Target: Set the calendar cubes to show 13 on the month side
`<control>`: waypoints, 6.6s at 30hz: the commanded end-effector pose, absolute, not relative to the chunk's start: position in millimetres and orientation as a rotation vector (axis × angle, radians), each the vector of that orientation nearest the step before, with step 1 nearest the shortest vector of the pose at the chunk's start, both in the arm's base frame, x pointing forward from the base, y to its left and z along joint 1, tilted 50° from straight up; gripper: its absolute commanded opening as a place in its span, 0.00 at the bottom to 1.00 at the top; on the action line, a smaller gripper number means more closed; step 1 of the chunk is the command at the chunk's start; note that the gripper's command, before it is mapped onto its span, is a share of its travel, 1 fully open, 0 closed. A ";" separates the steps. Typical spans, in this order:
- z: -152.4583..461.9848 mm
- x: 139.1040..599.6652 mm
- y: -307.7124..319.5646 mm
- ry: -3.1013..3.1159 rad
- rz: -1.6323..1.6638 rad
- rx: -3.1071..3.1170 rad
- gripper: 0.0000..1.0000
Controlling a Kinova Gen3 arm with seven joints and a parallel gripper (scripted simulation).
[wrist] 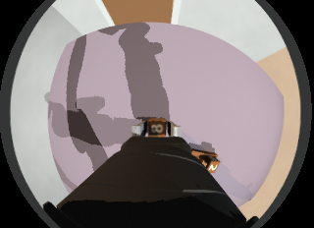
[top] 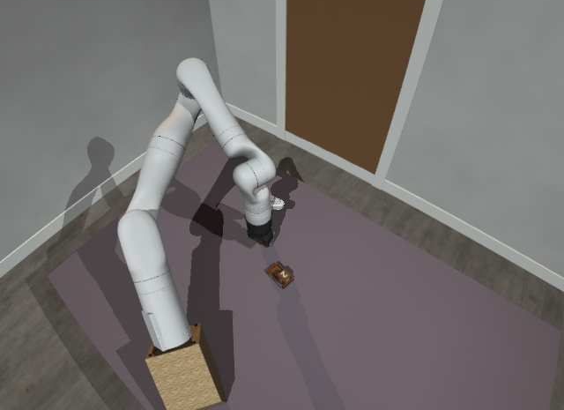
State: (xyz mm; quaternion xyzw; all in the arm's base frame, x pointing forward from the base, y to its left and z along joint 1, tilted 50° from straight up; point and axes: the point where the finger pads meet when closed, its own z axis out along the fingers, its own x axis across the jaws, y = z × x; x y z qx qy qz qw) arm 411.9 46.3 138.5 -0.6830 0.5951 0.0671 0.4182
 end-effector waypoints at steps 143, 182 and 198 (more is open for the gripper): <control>193.1 378.8 -6.2 -0.060 -0.604 -2.343 1.00; 191.9 378.9 -6.8 -0.164 -0.648 -2.350 0.90; 191.8 379.0 -6.7 -0.164 -0.648 -2.350 0.90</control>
